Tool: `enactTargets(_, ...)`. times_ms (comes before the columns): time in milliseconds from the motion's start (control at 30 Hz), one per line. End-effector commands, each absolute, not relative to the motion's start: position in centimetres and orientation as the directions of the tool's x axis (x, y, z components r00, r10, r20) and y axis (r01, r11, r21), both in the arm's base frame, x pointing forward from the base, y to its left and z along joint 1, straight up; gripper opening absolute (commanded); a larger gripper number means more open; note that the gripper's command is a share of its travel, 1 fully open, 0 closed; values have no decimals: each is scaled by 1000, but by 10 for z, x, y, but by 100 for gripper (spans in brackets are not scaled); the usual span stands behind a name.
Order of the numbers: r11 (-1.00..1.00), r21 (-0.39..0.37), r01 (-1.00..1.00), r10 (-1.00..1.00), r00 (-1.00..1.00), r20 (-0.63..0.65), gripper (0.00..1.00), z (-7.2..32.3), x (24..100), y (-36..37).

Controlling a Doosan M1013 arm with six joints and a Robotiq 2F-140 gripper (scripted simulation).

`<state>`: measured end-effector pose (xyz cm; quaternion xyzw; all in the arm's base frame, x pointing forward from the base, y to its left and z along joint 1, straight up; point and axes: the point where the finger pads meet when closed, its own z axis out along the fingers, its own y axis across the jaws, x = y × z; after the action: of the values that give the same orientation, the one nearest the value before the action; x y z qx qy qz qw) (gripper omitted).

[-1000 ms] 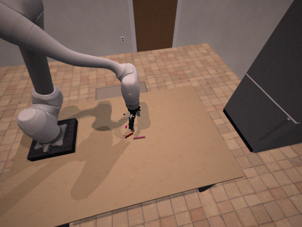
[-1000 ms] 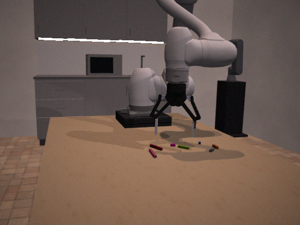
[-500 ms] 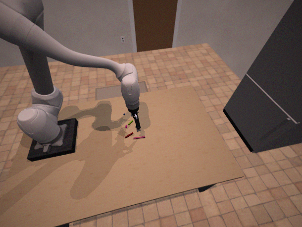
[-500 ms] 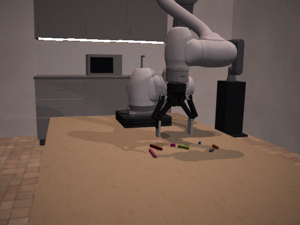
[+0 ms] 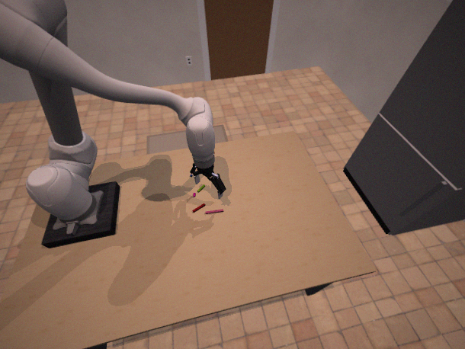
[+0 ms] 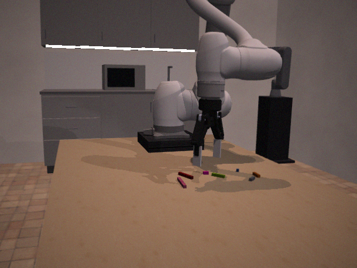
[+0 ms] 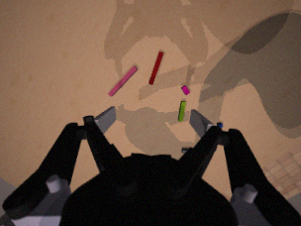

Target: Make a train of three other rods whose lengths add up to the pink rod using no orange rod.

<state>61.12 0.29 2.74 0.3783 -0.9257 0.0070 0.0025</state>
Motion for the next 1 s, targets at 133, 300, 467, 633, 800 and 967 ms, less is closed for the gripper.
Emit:
enactTargets(133,467,0,-884,-884,-467,0,100,27,611,3)
enactTargets(300,290,0,-957,-957,-290,0,100,27,611,3)
enactTargets(467,91,0,-996,-996,-91,0,100,27,611,3)
enactTargets(633,-10,0,-1000,-1000,10,0,100,27,611,3)
enactTargets(800,-57,0,-998,-998,57,0,100,27,611,3)
enactTargets(967,-57,0,-998,-998,57,0,100,27,611,3)
